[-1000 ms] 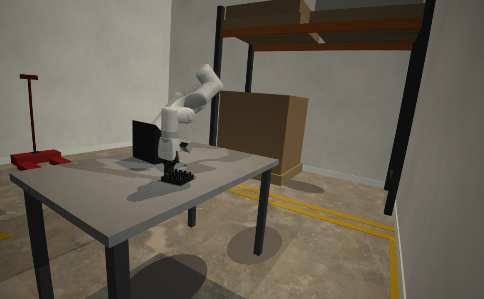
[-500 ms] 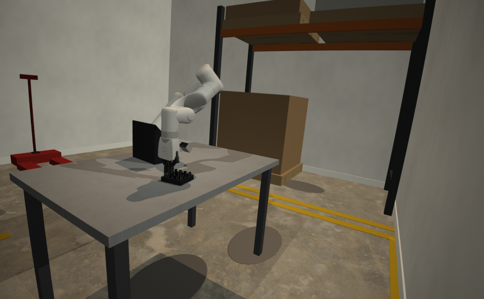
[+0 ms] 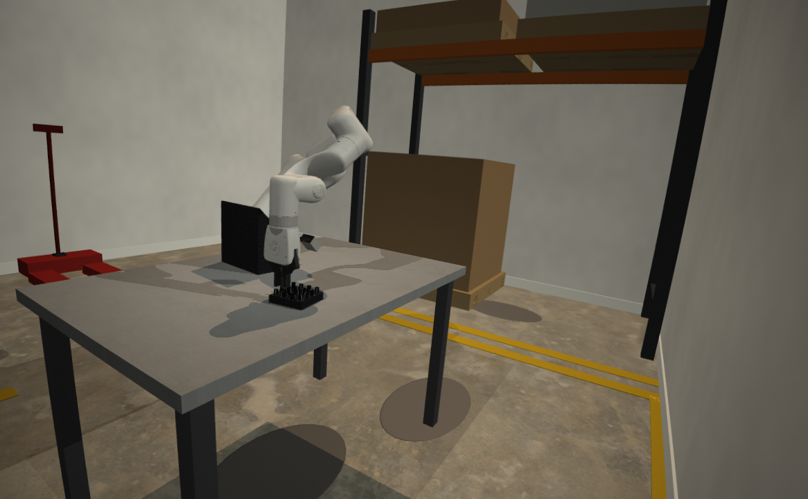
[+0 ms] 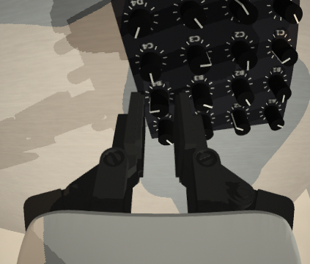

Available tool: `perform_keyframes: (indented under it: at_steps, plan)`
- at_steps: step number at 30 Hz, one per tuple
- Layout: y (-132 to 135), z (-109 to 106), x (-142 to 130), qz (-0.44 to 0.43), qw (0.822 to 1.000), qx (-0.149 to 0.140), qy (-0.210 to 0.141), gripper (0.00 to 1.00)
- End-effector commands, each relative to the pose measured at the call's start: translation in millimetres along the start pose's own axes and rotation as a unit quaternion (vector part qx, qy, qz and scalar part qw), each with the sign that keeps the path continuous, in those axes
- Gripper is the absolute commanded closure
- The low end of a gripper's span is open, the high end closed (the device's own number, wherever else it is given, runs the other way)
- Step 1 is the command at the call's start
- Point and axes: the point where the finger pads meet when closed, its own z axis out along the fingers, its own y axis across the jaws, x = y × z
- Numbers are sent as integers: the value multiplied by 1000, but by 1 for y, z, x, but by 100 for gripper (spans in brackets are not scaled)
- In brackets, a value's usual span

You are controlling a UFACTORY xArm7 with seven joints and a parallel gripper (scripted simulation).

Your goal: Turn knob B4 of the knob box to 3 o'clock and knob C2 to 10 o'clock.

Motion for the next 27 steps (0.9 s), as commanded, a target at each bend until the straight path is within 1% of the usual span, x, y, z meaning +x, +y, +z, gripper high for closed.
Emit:
perform_keyframes:
  at_steps: [1, 6, 10, 25, 27]
  plan:
    - [1, -8, -2, 0, 1000, -2, -2, 81]
    - [1, -21, -2, 0, 1000, -2, -2, 81]
    - [1, -28, -2, 0, 1000, -2, -2, 81]
    - [1, -29, -2, 0, 1000, -2, -2, 81]
    - [5, -31, 1, -17, 1000, -2, -2, 81]
